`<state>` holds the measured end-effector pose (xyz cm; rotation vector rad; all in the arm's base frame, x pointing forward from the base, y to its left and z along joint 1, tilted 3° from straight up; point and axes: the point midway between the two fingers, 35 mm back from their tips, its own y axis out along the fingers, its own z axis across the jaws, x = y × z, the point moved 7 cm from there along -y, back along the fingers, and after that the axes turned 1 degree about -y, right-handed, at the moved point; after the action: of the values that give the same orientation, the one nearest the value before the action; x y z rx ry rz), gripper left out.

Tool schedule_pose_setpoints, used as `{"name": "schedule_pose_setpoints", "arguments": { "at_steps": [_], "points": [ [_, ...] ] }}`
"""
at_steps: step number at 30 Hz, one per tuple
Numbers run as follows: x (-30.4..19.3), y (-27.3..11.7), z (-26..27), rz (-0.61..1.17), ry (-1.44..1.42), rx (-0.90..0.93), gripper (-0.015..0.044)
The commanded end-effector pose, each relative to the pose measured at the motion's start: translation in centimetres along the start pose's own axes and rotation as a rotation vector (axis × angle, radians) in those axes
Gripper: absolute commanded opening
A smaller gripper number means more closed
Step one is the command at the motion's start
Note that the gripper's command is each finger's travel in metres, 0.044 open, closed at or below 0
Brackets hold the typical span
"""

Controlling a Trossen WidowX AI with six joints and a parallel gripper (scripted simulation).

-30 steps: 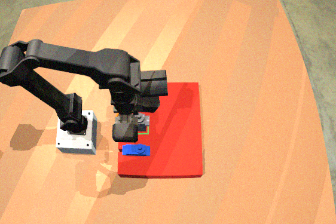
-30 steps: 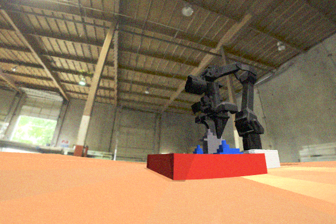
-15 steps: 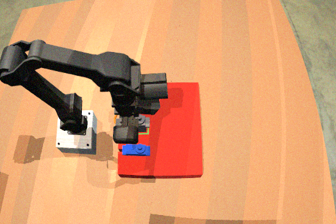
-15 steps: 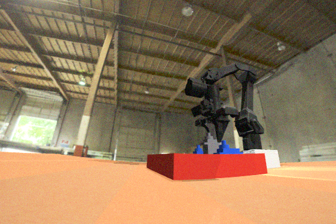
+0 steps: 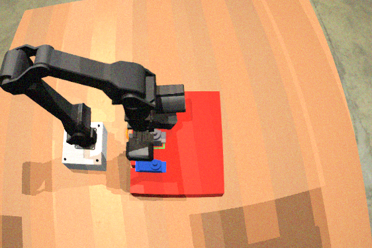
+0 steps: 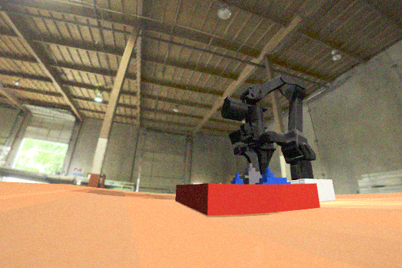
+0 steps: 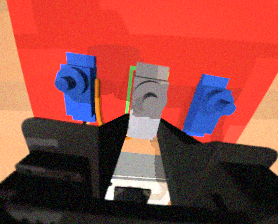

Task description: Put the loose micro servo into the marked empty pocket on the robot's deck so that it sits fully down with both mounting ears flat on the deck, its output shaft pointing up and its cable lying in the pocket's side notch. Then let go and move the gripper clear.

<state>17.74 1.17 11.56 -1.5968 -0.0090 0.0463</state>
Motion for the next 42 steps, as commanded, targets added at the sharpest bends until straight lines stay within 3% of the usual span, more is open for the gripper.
{"name": "schedule_pose_setpoints", "arguments": {
  "at_steps": [1,25,32,42],
  "points": [
    [0.0,0.4,0.0,-0.002,0.001,0.002,0.0],
    [0.0,2.4,0.0,-0.002,0.001,0.002,0.0],
    [-0.1,2.1,0.0,-0.002,0.001,0.002,0.0184],
    [-0.5,-1.4,-0.1,-0.002,0.001,0.002,0.0187]
  ]
}}
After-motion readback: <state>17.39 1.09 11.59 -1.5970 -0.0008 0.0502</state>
